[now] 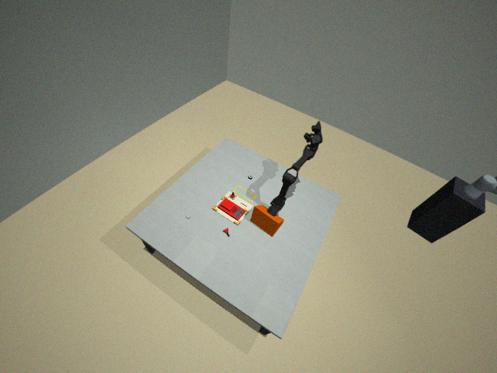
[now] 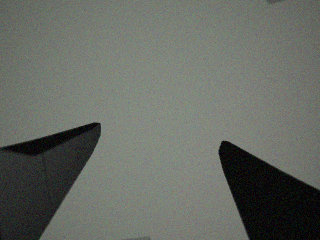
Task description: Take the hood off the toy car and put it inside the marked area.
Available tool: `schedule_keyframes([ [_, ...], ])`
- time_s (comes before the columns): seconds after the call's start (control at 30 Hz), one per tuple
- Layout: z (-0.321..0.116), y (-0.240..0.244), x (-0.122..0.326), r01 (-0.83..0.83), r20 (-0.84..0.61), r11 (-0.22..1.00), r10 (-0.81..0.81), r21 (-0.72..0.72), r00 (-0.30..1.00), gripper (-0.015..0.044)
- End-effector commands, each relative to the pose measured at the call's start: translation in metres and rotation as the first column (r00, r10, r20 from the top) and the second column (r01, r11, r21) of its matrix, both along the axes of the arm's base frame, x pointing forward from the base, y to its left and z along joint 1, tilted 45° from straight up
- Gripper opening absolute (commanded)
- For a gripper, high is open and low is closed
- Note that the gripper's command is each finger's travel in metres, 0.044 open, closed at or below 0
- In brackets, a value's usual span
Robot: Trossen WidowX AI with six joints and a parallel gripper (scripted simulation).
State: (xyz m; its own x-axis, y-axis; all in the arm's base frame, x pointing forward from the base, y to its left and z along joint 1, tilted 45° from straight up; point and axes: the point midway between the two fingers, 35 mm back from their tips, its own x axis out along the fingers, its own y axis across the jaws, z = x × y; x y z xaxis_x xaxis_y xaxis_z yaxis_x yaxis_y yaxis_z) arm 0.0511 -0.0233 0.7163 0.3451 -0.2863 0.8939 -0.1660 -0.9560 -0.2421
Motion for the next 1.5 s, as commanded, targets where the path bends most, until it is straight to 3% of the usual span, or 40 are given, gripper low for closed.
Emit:
schedule_keyframes([
  [0.0, -0.005, -0.031, 0.001, -0.101, 0.040, 0.989, 0.098, 0.103, 0.994, 0.0440],
  [0.4, -0.038, -0.117, 0.033, -0.402, 0.175, 0.821, 0.362, 0.405, 0.916, 0.0440],
  [0.7, -0.077, -0.182, 0.084, -0.591, 0.355, 0.547, 0.481, 0.593, 0.802, 0.0440],
  [1.07, -0.147, -0.235, 0.170, -0.684, 0.569, 0.134, 0.455, 0.717, 0.685, 0.0440],
  [1.47, -0.213, -0.238, 0.252, -0.664, 0.683, -0.204, 0.384, 0.719, 0.621, 0.0440],
])
